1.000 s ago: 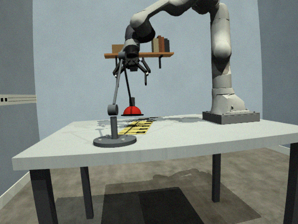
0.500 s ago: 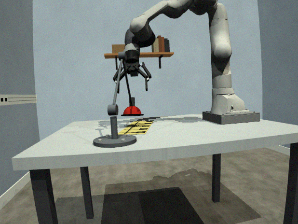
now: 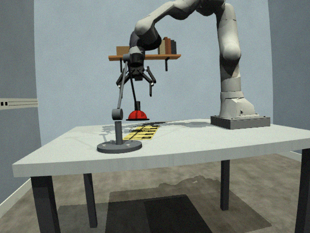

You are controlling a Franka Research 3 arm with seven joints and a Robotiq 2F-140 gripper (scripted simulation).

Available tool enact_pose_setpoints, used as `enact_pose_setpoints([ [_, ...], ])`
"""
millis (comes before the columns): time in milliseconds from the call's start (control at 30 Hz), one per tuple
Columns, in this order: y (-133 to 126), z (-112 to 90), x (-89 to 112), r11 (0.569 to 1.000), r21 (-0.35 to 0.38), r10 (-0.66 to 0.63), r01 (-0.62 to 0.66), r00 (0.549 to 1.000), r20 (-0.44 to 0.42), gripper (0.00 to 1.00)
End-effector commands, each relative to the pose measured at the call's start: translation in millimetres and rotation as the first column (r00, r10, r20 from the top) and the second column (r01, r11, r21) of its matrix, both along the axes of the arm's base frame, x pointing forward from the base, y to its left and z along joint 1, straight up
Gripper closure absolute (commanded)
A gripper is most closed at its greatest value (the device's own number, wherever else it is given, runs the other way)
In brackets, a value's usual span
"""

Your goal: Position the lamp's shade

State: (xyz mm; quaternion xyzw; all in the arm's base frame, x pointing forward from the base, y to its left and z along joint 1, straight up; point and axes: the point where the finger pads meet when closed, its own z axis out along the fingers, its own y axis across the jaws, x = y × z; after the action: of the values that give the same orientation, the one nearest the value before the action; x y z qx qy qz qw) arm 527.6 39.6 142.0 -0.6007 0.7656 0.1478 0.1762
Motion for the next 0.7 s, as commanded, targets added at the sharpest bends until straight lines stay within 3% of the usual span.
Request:
enact_pose_setpoints([
  [0,-0.3,0.5,6.4,1.000,-0.003,-0.013,0.013,1.000,0.012,0.00],
  [100,-0.3,0.4,7.2,1.000,-0.004,-0.014,0.014,1.000,0.013,0.00],
  [133,-0.3,0.3,6.9,1.000,-0.004,-0.013,0.013,1.000,0.013,0.90],
  [667,-0.1,-0.4,2.9,1.000,-0.002,-0.004,0.004,1.000,0.006,0.90],
])
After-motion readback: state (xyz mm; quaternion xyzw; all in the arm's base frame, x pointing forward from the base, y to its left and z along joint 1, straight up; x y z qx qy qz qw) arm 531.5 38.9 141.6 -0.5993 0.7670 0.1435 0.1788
